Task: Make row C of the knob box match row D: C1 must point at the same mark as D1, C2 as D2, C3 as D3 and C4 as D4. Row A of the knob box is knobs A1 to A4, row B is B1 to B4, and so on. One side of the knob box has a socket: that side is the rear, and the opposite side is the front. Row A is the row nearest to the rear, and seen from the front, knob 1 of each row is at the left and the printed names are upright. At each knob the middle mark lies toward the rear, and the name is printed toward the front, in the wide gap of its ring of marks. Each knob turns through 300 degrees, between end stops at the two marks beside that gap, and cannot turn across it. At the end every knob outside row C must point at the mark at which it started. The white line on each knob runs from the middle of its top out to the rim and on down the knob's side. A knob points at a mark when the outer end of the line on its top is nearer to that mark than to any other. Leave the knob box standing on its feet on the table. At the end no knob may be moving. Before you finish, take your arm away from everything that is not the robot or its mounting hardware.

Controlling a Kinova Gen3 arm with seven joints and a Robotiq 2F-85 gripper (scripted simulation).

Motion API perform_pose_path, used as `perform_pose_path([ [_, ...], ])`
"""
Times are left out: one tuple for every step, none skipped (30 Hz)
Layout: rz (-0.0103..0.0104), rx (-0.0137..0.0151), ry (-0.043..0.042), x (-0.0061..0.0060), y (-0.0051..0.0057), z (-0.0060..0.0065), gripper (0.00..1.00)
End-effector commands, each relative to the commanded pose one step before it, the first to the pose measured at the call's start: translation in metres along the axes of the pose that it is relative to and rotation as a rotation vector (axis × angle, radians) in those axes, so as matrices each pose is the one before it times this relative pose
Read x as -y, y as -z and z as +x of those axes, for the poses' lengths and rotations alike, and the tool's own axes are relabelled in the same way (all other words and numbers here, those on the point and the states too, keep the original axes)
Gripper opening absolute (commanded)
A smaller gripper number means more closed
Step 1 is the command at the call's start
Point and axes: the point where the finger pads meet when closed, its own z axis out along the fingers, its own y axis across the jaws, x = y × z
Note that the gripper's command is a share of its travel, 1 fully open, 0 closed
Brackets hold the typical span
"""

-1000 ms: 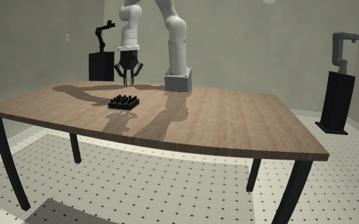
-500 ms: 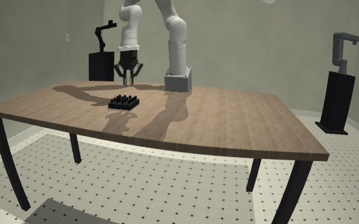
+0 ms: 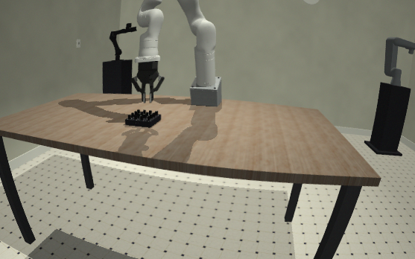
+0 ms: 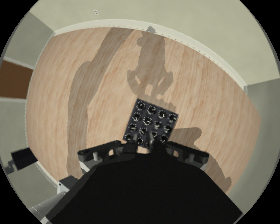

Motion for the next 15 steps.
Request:
perform_pose_path([
  [0.00260,-0.00212,0.00645,0.00286,-0.00382,0.00190,0.19],
  [-0.00004,-0.00005,0.00001,-0.00002,-0.00134,0.00004,0.19],
  [-0.00003,-0.00003,0.00000,-0.00002,-0.00136,0.00003,0.19],
  [-0.00007,-0.00013,0.00007,-0.00004,-0.00134,0.00008,0.19],
  [-0.00005,-0.00007,0.00003,-0.00003,-0.00135,0.00005,0.19],
  [-0.00003,-0.00002,-0.00001,-0.00002,-0.00136,0.00003,0.19],
  [-0.00002,-0.00004,0.00004,-0.00002,-0.00134,0.00004,0.19],
  [0.00029,0.00044,-0.00001,0.00006,-0.00148,-0.00011,0.19],
  [0.00022,0.00036,-0.00003,0.00004,-0.00142,-0.00009,0.19],
  [0.00015,0.00026,-0.00005,0.00003,-0.00135,-0.00007,0.19],
  [-0.00005,-0.00011,0.00006,-0.00003,-0.00120,0.00007,0.19],
  [-0.00006,-0.00011,0.00004,-0.00003,-0.00116,0.00006,0.19],
  [-0.00006,-0.00007,0.00001,-0.00003,-0.00112,0.00004,0.19],
  [-0.00005,-0.00005,-0.00001,-0.00002,-0.00108,0.00003,0.19],
  [-0.00016,-0.00026,0.00006,-0.00006,-0.00096,0.00011,0.19],
])
